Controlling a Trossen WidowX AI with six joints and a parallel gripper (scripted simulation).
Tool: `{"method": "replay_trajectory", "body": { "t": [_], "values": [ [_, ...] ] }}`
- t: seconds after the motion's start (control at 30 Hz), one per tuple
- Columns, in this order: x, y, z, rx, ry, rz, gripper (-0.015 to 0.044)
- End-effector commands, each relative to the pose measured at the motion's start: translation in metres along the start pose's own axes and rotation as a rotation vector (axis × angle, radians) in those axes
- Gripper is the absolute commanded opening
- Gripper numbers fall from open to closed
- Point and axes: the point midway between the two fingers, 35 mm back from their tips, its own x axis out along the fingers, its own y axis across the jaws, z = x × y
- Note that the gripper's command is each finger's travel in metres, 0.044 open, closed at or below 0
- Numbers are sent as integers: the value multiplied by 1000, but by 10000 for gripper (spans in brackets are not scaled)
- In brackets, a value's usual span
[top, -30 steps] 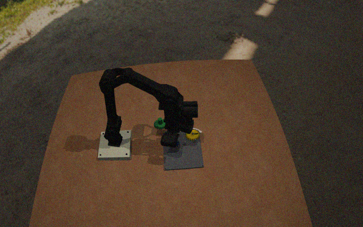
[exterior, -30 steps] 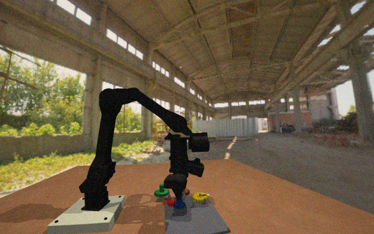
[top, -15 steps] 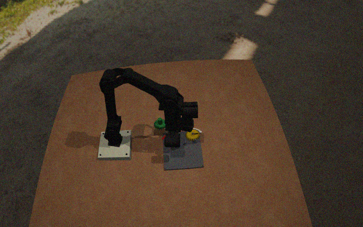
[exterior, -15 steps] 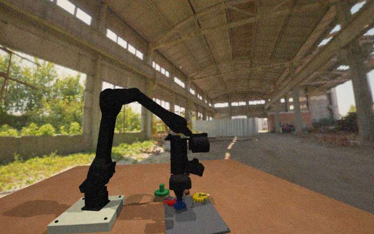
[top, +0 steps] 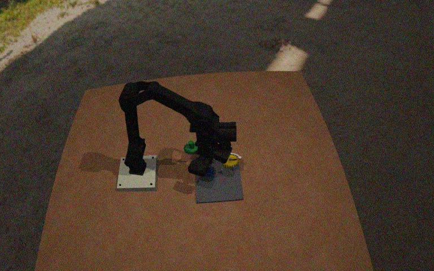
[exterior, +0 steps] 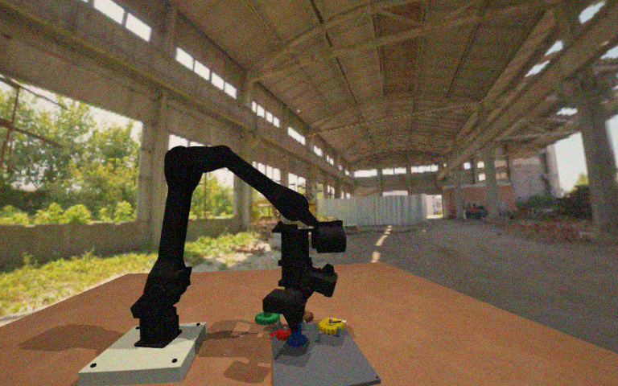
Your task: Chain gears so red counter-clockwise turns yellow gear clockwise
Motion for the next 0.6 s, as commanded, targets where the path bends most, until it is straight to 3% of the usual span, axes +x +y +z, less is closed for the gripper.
{"method": "replay_trajectory", "body": {
  "t": [0.0, 0.07, 0.27, 0.57],
  "values": [
    [1, -1, 1, 96, 0, -1, 0],
    [2, 0, 1, 93, 0, -1, 0],
    [1, 0, 1, 19, 0, -1, 140],
    [-32, 0, 1, -117, 0, -1, 140]
  ]
}}
